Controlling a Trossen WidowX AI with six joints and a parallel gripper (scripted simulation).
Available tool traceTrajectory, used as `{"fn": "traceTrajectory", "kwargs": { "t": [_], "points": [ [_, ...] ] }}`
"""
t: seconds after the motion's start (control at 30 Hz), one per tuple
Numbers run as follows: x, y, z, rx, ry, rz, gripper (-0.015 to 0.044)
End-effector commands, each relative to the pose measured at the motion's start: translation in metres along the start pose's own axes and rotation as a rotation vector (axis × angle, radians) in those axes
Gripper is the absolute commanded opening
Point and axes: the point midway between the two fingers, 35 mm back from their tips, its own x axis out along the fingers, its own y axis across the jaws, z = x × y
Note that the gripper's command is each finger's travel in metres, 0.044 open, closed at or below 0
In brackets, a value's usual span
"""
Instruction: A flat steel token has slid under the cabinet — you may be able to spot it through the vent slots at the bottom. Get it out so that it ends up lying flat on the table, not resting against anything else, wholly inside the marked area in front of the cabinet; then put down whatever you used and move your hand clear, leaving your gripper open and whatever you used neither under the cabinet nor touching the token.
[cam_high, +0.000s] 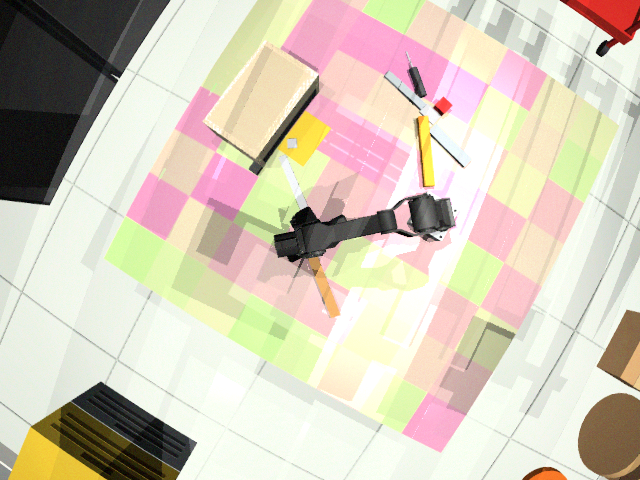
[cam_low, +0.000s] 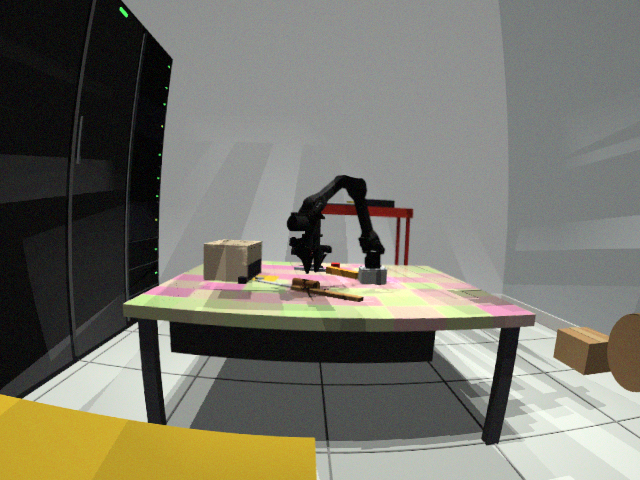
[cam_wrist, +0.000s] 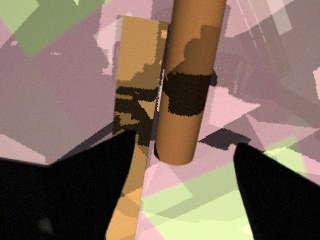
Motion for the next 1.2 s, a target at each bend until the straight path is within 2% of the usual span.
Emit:
{"fn": "traceTrajectory", "kwargs": {
  "t": [0.0, 0.07, 0.1, 0.4, 0.43, 0.67, 0.83, 1.0, 1.17],
  "points": [
    [-0.030, 0.000, 0.000, 0.000, -0.005, 0.002, 0.0270],
    [-0.030, 0.002, 0.000, -0.001, -0.005, 0.002, 0.0270],
    [-0.022, 0.004, 0.001, -0.002, -0.005, 0.023, 0.0244],
    [-0.023, 0.004, 0.001, -0.002, -0.006, 0.024, 0.0007],
    [-0.023, 0.004, 0.001, -0.002, -0.006, 0.025, 0.0000],
    [-0.023, 0.004, 0.001, -0.002, -0.005, 0.024, 0.0000],
    [-0.028, 0.001, -0.001, 0.026, -0.005, 0.002, 0.0131],
    [-0.002, 0.001, 0.000, 0.026, -0.005, 0.002, 0.0263],
    [0.010, 0.001, 0.000, 0.026, -0.005, 0.002, 0.0270]
  ]
}}
